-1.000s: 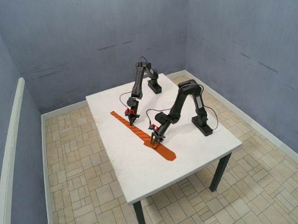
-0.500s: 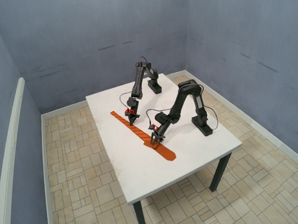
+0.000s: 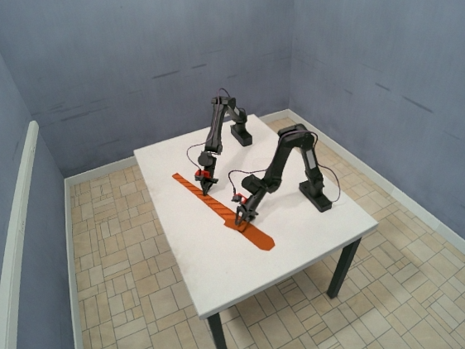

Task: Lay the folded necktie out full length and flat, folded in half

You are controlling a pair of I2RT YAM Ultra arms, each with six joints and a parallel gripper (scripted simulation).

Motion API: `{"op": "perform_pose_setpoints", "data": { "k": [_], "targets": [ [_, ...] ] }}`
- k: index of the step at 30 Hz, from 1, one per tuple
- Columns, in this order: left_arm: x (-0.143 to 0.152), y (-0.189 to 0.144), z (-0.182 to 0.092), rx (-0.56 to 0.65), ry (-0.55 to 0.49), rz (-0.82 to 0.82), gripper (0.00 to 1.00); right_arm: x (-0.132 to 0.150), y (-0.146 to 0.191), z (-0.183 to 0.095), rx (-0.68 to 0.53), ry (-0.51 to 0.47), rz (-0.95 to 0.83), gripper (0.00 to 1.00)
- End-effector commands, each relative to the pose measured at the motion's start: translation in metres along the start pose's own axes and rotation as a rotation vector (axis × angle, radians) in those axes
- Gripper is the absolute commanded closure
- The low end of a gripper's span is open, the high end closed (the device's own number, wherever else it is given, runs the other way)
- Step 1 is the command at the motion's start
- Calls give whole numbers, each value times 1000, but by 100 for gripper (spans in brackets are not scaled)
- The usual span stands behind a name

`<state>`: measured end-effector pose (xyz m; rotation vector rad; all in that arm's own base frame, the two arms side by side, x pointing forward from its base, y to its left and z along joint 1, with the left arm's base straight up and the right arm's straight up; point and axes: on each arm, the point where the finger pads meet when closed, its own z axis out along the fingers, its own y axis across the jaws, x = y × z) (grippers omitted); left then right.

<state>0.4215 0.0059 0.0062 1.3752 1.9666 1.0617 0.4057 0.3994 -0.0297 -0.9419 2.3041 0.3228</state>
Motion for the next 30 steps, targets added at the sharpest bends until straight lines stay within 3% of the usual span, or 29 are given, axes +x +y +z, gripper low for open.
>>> {"op": "perform_pose_setpoints", "data": {
  "k": [1, 12, 30],
  "targets": [
    [-7, 22, 2, -40, -10, -24, 57, -2, 1, -1, -7, -18, 4, 96],
    [-7, 22, 2, -40, -10, -24, 57, -2, 1, -1, -7, -18, 4, 96],
    [-7, 16, 2, -40, -10, -24, 70, -2, 1, -1, -7, -18, 4, 96]
  ]
}}
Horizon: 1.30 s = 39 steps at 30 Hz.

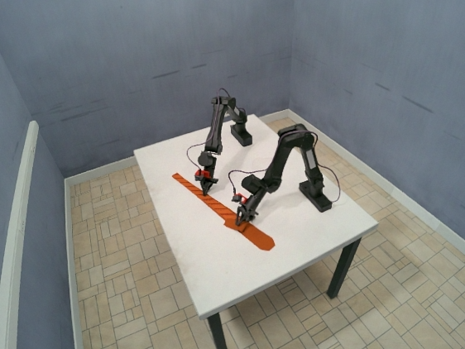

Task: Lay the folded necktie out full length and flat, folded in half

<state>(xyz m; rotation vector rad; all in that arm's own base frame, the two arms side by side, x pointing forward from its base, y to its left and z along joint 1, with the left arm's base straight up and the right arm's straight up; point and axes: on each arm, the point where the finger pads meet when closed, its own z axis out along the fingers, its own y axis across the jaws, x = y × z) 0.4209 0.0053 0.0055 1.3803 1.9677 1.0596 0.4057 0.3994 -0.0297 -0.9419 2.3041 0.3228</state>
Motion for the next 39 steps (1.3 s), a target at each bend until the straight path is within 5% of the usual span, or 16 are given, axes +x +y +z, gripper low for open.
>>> {"op": "perform_pose_setpoints", "data": {
  "k": [1, 22, 39],
  "targets": [
    [-7, 17, 2, -43, -10, -27, 71, -2, 1, -1, -7, -18, 4, 96],
    [-7, 9, 3, -43, -10, -27, 86, -2, 1, -1, -7, -18, 4, 96],
    [-17, 7, 4, -43, -10, -27, 86, -2, 1, -1, -7, -18, 4, 96]
  ]
}}
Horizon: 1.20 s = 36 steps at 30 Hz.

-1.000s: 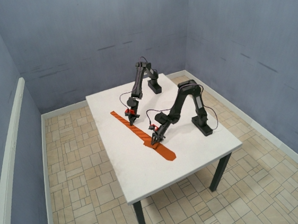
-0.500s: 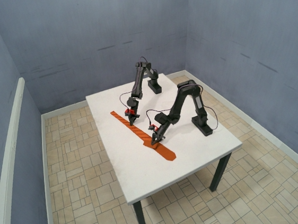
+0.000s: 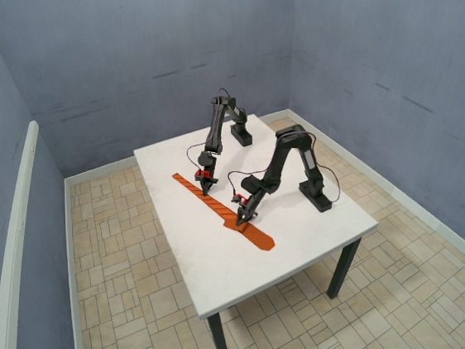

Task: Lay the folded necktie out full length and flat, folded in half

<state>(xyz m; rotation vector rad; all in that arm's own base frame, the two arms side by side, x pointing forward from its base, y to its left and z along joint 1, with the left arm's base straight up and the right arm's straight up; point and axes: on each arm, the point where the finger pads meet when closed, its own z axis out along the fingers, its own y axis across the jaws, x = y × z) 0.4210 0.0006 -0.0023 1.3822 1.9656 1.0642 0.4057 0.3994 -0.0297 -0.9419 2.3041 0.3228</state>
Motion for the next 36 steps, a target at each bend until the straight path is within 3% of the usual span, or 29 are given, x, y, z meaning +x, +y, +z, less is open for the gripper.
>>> {"op": "perform_pose_setpoints", "data": {
  "k": [1, 36],
  "targets": [
    [-14, 14, 1, -41, -11, -30, 86, -2, 1, -1, -7, -18, 4, 96],
    [-43, 13, 0, -41, -11, -30, 86, -2, 1, -1, -7, -18, 4, 96]
  ]
}}
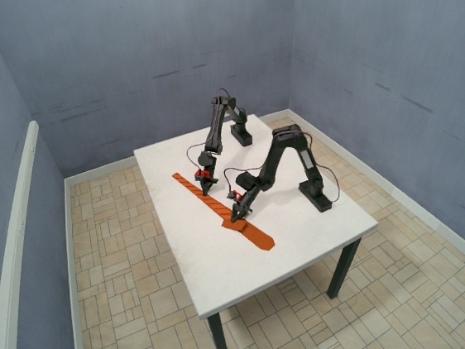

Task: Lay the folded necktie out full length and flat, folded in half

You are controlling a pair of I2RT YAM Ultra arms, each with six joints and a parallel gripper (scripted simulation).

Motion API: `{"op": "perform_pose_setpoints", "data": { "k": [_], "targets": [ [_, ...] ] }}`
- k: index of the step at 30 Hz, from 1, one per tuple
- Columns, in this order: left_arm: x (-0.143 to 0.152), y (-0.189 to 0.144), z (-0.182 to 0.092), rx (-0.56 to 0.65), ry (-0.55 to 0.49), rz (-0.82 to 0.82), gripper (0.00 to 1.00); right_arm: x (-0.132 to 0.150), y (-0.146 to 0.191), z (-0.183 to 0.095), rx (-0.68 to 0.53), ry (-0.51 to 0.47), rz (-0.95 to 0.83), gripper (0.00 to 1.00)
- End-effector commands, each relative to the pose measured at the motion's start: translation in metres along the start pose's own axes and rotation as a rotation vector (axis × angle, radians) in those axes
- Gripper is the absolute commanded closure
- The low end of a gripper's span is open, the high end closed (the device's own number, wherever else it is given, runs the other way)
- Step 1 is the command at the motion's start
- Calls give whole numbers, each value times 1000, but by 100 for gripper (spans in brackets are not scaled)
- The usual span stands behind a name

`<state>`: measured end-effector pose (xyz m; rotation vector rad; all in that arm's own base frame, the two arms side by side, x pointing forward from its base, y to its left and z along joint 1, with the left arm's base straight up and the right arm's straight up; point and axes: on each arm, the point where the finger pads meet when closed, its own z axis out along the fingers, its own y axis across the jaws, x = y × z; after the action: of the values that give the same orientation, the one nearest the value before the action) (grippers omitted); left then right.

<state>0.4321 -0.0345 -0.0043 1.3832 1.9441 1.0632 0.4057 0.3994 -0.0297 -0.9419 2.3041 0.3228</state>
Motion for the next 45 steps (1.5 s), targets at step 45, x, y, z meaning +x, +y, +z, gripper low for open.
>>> {"op": "perform_pose_setpoints", "data": {
  "k": [45],
  "targets": [
    [-21, 14, 0, -29, 4, -33, 86, -2, 1, -1, -7, -18, 4, 96]
  ]
}}
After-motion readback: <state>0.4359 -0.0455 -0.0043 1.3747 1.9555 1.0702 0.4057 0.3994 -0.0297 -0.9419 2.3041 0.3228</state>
